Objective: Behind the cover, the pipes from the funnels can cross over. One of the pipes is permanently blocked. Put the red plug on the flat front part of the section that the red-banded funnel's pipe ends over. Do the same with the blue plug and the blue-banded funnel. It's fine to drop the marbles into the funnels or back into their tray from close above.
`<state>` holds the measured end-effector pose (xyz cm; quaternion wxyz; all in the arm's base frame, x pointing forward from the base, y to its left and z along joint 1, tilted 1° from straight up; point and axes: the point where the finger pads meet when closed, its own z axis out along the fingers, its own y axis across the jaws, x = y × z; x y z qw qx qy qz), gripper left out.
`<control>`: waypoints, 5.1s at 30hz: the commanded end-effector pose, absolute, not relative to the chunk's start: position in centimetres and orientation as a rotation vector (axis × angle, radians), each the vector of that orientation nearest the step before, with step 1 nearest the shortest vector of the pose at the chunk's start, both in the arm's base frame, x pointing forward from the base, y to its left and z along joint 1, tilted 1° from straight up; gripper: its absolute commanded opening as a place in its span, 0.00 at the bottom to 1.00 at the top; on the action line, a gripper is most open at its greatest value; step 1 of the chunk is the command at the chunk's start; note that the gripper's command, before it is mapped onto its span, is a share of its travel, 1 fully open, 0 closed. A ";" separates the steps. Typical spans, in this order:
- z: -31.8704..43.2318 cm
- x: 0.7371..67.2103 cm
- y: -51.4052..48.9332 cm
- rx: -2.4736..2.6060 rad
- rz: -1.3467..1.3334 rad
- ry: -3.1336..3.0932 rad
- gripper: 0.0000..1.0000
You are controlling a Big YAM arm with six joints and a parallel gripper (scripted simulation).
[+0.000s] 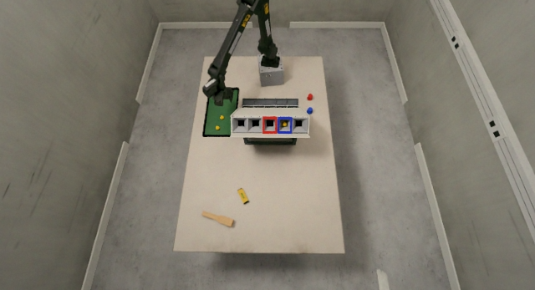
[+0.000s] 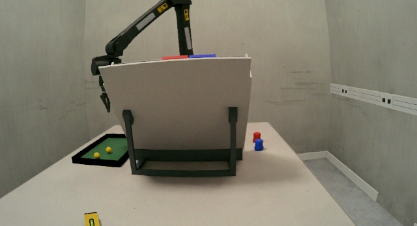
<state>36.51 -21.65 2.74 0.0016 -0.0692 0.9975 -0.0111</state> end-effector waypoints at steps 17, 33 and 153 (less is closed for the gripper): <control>2.1 40.6 -25.9 -0.215 -0.034 3.131 0.80; 2.1 40.6 -26.0 -0.216 -0.037 3.127 0.80; -9.4 40.9 -26.2 -0.259 -0.050 3.112 0.80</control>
